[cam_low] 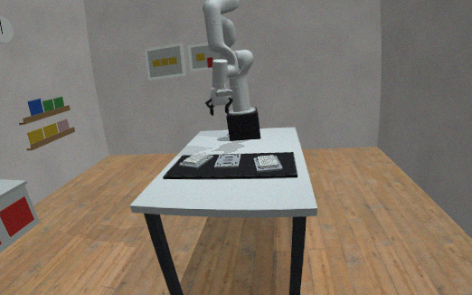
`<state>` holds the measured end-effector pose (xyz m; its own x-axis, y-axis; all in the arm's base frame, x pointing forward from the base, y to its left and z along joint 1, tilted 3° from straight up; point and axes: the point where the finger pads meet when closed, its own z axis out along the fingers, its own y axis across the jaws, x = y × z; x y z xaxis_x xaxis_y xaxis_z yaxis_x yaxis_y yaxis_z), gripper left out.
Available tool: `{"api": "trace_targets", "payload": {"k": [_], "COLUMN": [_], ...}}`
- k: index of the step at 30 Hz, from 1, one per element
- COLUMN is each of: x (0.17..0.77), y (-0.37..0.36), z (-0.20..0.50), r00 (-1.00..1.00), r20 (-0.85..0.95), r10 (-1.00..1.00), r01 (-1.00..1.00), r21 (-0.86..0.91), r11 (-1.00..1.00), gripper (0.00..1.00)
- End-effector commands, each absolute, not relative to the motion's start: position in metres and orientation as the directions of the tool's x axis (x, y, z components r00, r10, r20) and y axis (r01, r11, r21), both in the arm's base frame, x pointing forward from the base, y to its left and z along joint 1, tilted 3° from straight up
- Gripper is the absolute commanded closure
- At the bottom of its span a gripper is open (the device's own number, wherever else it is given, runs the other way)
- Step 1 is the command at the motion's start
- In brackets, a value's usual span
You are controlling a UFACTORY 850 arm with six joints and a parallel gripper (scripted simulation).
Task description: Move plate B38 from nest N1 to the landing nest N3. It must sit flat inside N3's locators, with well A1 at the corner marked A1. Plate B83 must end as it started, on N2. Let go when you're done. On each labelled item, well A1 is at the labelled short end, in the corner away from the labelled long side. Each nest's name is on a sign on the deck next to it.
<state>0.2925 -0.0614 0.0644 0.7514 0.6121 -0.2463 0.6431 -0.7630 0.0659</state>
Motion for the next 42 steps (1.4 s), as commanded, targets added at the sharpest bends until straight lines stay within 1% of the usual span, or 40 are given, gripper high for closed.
{"api": "trace_targets", "payload": {"k": [1, 6, 20, 22, 33, 39, 42], "x": [0.308, 0.317, 0.352, 0.352, 0.376, 0.381, 0.388], "y": [-0.071, -0.076, -0.099, -0.099, -0.119, -0.125, -0.134], "z": [0.057, 0.054, 0.034, 0.034, 0.014, 0.009, 0.000], "r00": [0.805, 0.832, 0.938, 0.938, 0.991, 0.997, 1.000], "r20": [-0.215, -0.196, -0.097, -0.097, -0.020, -0.005, 0.012], "r10": [0.554, 0.519, 0.332, 0.332, 0.135, 0.079, -0.010], "r01": [0.584, 0.547, 0.344, 0.344, 0.137, 0.079, -0.011], "r21": [0.116, 0.130, 0.160, 0.160, 0.136, 0.123, 0.099], "r11": [-0.804, -0.827, -0.925, -0.925, -0.981, -0.989, -0.995], "gripper": [0.00, 0.00, 0.00, 0.00, 0.00, 0.00, 0.00]}}
